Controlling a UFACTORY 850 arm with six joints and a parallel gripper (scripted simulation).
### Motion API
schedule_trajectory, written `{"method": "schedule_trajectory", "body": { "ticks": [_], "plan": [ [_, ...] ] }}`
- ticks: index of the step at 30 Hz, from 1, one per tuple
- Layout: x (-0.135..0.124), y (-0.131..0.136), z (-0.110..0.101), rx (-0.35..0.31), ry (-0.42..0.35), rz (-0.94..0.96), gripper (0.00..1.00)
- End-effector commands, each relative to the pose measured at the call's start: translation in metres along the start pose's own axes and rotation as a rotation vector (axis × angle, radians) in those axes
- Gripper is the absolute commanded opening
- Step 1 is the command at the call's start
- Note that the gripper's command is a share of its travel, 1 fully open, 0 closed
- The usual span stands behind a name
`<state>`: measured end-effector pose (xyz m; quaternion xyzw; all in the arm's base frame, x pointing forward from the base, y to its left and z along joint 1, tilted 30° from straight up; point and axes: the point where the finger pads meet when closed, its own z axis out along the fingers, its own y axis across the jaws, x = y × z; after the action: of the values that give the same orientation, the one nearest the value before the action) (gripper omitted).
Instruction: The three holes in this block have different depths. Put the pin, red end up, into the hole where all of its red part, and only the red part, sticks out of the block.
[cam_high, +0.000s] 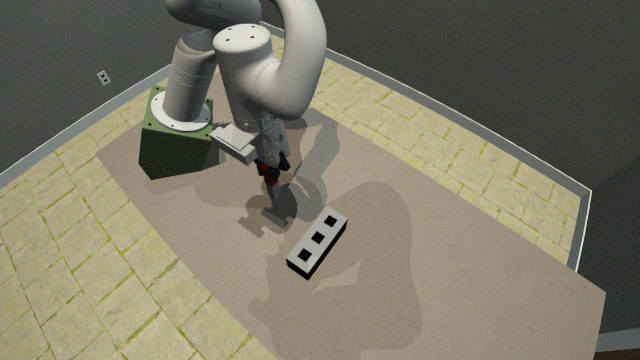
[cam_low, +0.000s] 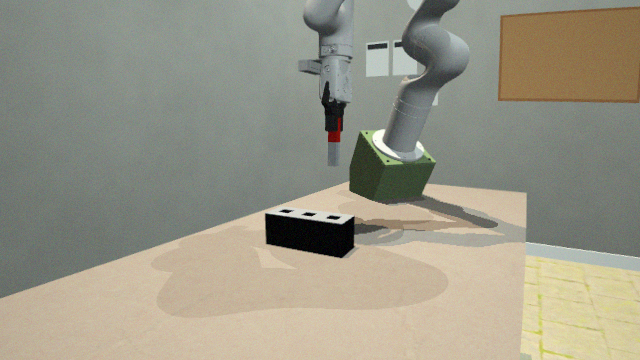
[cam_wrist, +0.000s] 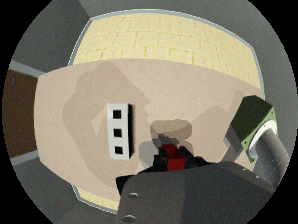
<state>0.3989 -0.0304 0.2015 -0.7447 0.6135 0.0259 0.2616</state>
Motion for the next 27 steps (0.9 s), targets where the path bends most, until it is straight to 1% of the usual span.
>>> {"method": "schedule_trajectory", "body": {
  "ticks": [1, 12, 13, 16, 19, 20, 27],
  "plan": [
    [-0.001, -0.002, -0.037, 0.002, 0.002, -0.002, 0.0],
    [-0.001, -0.002, -0.037, 0.002, 0.002, -0.002, 0.0],
    [0.028, -0.065, -0.034, -0.017, -0.008, 0.003, 0.0],
    [0.03, -0.07, -0.034, -0.017, -0.008, 0.003, 0.0],
    [0.043, -0.098, -0.034, -0.017, -0.008, 0.003, 0.0],
    [0.045, -0.102, -0.034, -0.017, -0.008, 0.003, 0.0],
    [0.045, -0.102, -0.034, -0.017, -0.008, 0.003, 0.0]
  ]
}}
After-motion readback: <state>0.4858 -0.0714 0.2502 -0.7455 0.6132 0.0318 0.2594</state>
